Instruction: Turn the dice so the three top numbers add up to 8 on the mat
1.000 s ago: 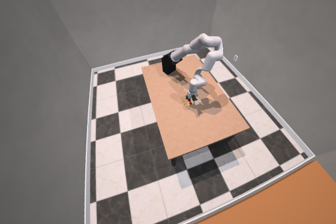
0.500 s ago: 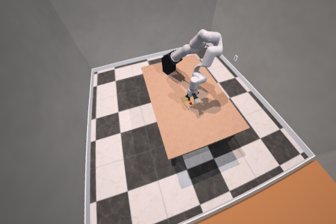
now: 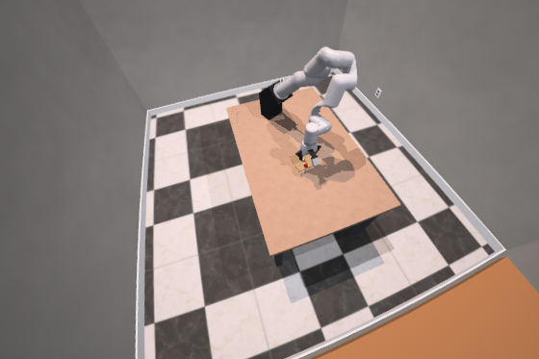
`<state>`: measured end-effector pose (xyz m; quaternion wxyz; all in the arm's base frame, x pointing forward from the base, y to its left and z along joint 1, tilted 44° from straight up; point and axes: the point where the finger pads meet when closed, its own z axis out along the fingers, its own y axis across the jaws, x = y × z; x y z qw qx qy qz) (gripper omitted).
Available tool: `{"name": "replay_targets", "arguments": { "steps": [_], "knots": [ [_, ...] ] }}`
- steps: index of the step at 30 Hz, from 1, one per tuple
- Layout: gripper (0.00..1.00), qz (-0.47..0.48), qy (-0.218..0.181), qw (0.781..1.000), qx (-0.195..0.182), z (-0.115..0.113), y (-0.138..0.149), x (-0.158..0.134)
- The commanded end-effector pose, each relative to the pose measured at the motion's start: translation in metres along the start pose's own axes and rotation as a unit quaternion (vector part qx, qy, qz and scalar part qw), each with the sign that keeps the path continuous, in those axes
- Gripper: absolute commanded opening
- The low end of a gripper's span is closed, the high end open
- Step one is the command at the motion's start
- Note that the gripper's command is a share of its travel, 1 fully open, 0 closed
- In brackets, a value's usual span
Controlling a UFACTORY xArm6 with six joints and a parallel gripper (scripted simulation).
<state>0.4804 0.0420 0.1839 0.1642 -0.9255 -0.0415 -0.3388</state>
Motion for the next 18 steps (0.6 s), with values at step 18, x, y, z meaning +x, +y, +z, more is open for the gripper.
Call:
{"name": "replay_targets", "arguments": {
  "steps": [18],
  "knots": [
    [1.00, 0.000, 0.001, 1.000, 0.000, -0.034, 0.000, 0.001]
  ]
}}
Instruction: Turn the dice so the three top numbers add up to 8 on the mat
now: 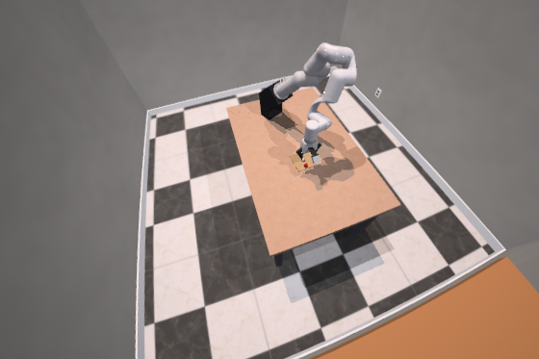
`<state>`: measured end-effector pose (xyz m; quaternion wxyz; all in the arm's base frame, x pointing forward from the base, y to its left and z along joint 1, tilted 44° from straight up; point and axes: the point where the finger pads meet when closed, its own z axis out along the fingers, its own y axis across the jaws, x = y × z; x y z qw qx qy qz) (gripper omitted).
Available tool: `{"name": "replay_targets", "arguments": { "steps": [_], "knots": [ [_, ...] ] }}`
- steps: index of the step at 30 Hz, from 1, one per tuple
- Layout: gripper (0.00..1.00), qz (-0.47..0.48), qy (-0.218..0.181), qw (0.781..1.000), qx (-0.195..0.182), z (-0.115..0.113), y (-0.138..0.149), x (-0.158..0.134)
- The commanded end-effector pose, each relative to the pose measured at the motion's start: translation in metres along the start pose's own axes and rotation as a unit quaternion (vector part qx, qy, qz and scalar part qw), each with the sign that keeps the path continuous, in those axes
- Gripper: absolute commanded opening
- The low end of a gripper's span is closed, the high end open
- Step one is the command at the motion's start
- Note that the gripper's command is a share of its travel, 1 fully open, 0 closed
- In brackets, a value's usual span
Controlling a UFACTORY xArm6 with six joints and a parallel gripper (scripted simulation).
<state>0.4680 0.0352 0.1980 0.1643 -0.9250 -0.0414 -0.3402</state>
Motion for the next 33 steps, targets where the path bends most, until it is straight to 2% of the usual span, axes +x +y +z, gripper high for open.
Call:
{"name": "replay_targets", "arguments": {
  "steps": [1, 6, 8, 14, 33],
  "knots": [
    [1.00, 0.000, 0.000, 1.000, 0.000, -0.019, 0.000, 0.001],
    [1.00, 0.000, 0.000, 1.000, 0.000, -0.043, 0.000, 0.001],
    [1.00, 0.000, 0.000, 1.000, 0.000, -0.043, 0.000, 0.001],
    [1.00, 0.000, 0.000, 1.000, 0.000, -0.061, 0.000, 0.001],
    [1.00, 0.000, 0.000, 1.000, 0.000, -0.063, 0.000, 0.001]
  ]
}}
